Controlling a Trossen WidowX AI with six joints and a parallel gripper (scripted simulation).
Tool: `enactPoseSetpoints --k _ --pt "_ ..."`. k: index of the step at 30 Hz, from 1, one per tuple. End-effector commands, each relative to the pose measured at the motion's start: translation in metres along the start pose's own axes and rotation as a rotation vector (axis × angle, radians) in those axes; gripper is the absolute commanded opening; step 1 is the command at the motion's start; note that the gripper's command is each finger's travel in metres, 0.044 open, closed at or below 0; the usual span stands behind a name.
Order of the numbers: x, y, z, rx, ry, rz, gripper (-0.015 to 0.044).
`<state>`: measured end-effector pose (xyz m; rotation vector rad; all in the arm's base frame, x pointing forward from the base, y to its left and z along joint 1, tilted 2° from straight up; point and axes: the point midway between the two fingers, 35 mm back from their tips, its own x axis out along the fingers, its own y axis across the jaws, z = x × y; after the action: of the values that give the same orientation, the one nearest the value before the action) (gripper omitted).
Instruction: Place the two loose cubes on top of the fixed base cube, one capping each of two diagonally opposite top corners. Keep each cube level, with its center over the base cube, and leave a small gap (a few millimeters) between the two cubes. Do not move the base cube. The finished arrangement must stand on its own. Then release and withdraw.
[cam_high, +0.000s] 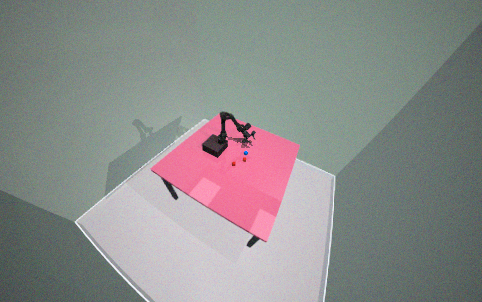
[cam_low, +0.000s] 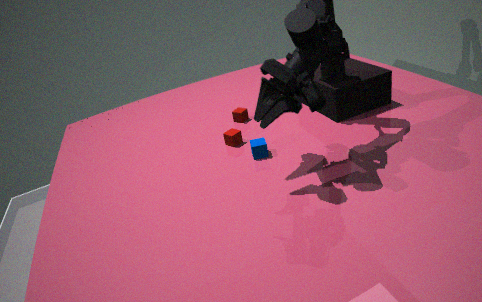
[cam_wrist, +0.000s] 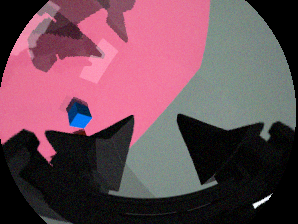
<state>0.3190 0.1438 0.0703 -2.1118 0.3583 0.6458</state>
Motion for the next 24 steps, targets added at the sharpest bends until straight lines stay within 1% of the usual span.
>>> enactPoseSetpoints --k 1,12,18,24 --pt "0.013 0.012 -0.025 0.095 0.014 0.093 0.0265" --pt "0.03 0.064 -0.096 0.399 0.066 0.365 0.0265" --pt "0.026 0.096 -0.131 0.593 0.099 0.506 0.0265" --pt "0.014 0.129 -0.162 0.804 0.136 0.639 0.0265"
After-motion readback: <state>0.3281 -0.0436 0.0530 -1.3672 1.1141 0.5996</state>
